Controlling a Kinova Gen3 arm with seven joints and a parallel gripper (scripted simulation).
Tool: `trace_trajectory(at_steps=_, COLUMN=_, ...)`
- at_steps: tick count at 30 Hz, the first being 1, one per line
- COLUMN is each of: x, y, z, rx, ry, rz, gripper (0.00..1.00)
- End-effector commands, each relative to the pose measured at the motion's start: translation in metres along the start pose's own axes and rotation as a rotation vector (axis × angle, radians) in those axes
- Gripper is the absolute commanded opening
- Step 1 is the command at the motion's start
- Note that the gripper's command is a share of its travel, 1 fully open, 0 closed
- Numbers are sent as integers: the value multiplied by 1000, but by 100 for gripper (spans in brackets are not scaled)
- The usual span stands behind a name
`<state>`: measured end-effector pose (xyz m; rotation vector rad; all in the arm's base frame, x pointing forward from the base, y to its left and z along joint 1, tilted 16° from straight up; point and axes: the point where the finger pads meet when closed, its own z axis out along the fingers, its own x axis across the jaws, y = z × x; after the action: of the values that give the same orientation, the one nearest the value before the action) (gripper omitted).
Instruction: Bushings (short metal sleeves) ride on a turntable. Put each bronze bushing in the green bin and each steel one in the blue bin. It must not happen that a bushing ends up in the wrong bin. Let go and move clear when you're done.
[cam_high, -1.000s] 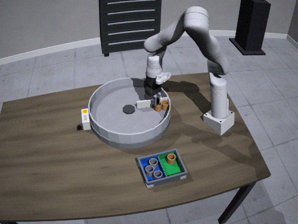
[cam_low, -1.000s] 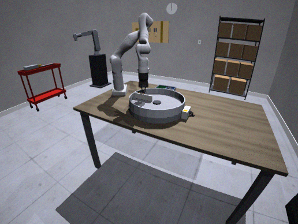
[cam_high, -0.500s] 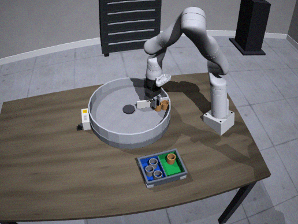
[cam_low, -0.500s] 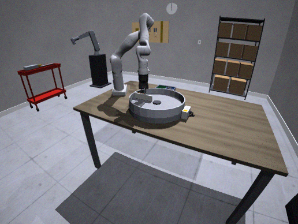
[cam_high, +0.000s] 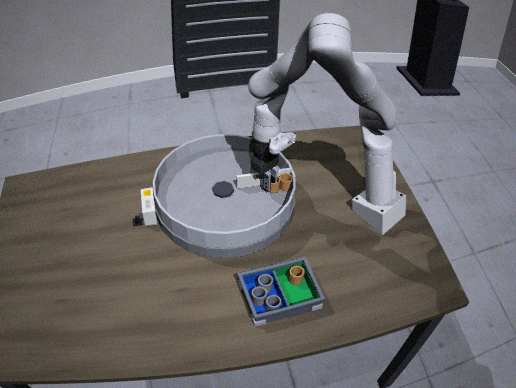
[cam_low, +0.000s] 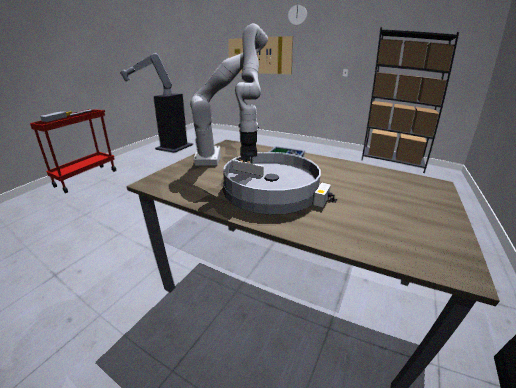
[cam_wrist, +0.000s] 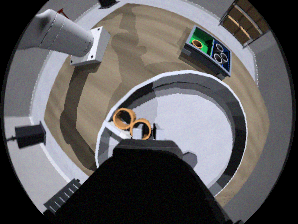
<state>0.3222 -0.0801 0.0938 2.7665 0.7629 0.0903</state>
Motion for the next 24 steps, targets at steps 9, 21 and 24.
trace_trajectory(at_steps=9, x=-2, y=1, z=1, rx=0, ry=-4, rz=6, gripper=45)
trace_trajectory(at_steps=21, x=1, y=1, z=1, rx=0, ry=2, rz=4, gripper=0)
trace_trajectory(at_steps=24, x=1, y=1, z=1, rx=0, ry=2, rz=4, gripper=0)
